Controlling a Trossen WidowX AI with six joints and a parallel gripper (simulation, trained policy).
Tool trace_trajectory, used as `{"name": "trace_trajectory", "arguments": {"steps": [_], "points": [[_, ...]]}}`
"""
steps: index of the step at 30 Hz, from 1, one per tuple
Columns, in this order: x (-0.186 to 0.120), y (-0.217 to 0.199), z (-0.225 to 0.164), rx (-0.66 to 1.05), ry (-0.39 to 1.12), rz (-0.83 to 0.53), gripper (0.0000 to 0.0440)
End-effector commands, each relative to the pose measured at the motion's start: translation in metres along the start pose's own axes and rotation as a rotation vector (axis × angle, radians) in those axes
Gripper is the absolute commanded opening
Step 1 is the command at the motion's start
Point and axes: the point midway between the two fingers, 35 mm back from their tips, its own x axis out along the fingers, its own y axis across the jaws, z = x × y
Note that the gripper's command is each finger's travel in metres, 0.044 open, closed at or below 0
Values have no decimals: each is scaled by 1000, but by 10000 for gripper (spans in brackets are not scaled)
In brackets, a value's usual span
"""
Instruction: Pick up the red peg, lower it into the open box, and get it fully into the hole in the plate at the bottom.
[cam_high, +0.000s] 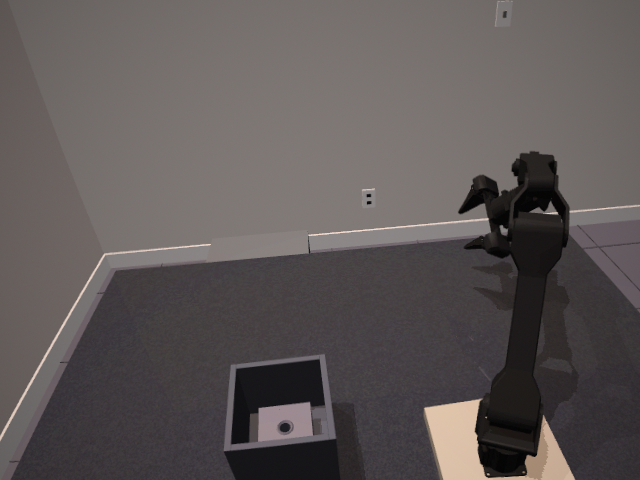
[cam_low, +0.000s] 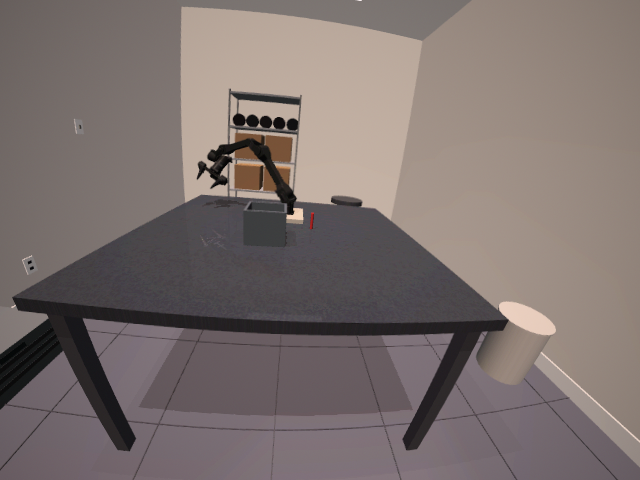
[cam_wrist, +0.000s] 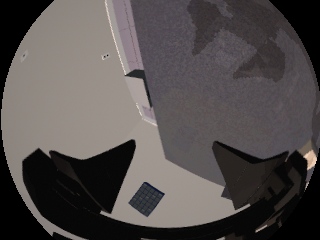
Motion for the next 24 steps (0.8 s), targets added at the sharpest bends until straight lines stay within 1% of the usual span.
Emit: {"name": "trace_trajectory", "arguments": {"steps": [1, 6, 12, 18, 24], "points": [[12, 13, -38, -86, 6, -16, 440], [32, 18, -95, -192, 32, -54, 440], [52, 13, -168, -307, 74, -100, 440], [65, -6, -240, -407, 124, -149, 440], [71, -36, -308, -486, 176, -203, 440]]}}
